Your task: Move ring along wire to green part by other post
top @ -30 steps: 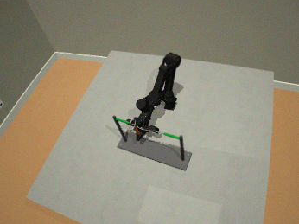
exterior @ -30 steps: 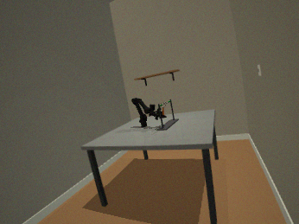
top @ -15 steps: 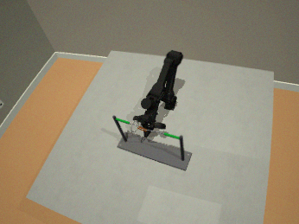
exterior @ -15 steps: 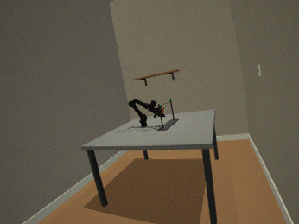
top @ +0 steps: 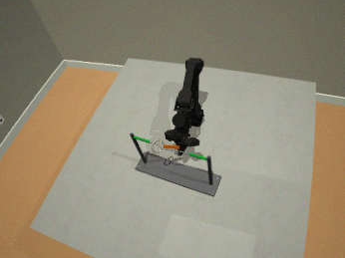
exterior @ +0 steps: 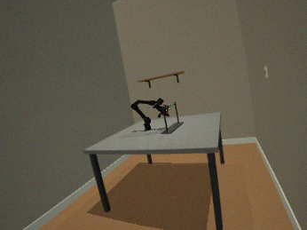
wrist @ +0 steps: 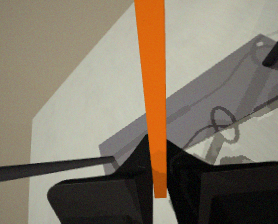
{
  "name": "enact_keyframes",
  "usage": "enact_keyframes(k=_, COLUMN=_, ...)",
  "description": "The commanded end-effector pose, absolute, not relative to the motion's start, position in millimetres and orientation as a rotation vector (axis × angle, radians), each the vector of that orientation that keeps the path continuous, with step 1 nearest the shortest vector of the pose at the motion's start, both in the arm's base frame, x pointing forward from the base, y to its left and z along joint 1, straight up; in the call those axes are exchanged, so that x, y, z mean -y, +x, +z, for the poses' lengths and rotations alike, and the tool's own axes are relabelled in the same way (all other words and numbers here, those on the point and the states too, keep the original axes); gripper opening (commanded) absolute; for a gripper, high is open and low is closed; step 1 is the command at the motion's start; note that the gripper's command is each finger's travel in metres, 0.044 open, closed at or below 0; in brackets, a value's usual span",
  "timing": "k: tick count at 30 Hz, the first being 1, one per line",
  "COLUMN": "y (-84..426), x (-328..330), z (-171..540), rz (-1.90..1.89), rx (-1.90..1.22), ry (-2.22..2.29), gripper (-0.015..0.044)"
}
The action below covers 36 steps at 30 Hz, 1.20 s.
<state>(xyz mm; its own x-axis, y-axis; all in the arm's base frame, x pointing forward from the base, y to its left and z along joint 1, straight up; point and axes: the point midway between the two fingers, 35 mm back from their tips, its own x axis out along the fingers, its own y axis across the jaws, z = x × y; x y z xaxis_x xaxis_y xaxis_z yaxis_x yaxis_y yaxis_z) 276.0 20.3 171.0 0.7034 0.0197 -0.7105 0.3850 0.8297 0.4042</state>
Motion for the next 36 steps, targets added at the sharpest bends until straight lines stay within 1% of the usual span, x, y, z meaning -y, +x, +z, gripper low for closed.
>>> enact_keyframes(k=1, y=276.4, x=-34.5, z=187.8, rz=-0.232, rx=-0.815, ry=0.675, gripper=-0.0150)
enact_keyframes(k=9, y=275.6, x=-49.8, z=208.9, rz=-0.229, rx=-0.904, ry=0.792, gripper=-0.0150)
enact_keyframes(k=18, y=276.4, x=-48.9, z=211.1, rz=-0.228, rx=-0.915, ry=0.729, gripper=-0.0150)
enact_keyframes(k=36, y=260.2, x=-6.6, z=197.0, rz=-0.142, rx=-0.963, ry=0.226, gripper=-0.0150)
